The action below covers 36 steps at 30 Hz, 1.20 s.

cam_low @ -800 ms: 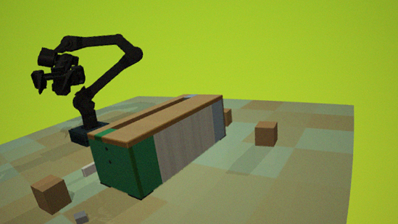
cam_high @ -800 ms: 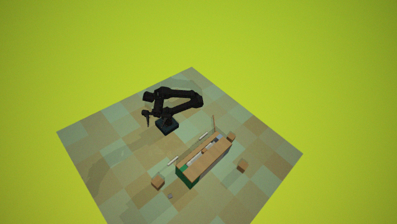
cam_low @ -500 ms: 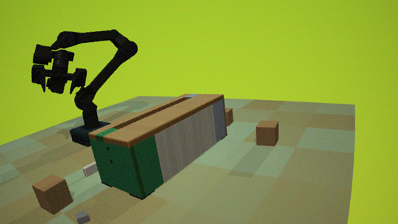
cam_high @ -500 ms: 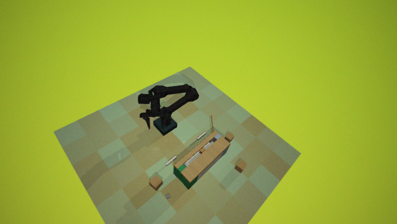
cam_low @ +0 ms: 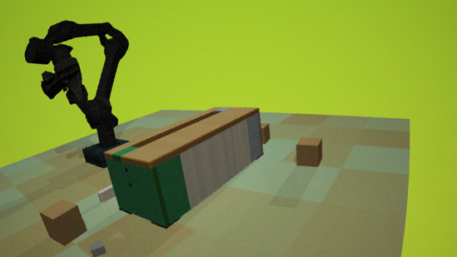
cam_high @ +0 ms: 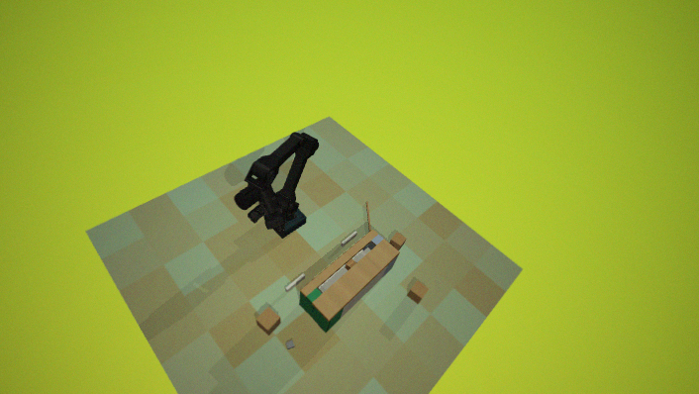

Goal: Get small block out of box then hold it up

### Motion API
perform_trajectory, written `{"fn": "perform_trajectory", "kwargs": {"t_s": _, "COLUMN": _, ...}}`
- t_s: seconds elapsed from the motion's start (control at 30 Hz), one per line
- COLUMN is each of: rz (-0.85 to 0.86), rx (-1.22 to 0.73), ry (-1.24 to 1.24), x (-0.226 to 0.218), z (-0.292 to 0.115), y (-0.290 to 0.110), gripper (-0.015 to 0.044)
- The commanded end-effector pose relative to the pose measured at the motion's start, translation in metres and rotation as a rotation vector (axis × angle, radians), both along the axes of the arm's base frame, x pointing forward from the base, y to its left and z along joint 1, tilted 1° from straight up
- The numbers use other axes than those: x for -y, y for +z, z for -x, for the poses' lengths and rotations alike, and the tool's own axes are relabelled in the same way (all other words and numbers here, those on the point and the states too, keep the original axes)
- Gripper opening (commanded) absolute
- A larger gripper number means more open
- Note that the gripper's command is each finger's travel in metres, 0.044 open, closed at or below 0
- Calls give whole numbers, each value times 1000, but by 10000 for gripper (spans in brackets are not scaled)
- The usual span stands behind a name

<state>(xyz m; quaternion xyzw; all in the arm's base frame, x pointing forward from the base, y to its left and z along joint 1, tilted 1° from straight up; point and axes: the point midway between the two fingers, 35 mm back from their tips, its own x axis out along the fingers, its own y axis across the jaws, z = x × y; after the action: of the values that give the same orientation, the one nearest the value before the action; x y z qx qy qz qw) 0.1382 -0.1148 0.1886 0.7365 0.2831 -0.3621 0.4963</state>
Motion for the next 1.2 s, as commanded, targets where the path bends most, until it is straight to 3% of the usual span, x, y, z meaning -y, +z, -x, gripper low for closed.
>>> {"fn": "perform_trajectory", "kwargs": {"t_s": 0.0, "rz": 193, "rx": -103, "ry": 482, "x": -7, "z": -24, "y": -2, "gripper": 400}}
{"fn": "perform_trajectory", "kwargs": {"t_s": 0.53, "rz": 742, "rx": -223, "ry": 2022, "x": -79, "z": -116, "y": -18, "gripper": 400}}
{"fn": "perform_trajectory", "kwargs": {"t_s": 1.0, "rz": 1087, "rx": -215, "ry": 3456, "x": -212, "z": -165, "y": -32, "gripper": 400}}
{"fn": "perform_trajectory", "kwargs": {"t_s": 1.17, "rz": 1097, "rx": -216, "ry": 3524, "x": -219, "z": -165, "y": -33, "gripper": 400}}
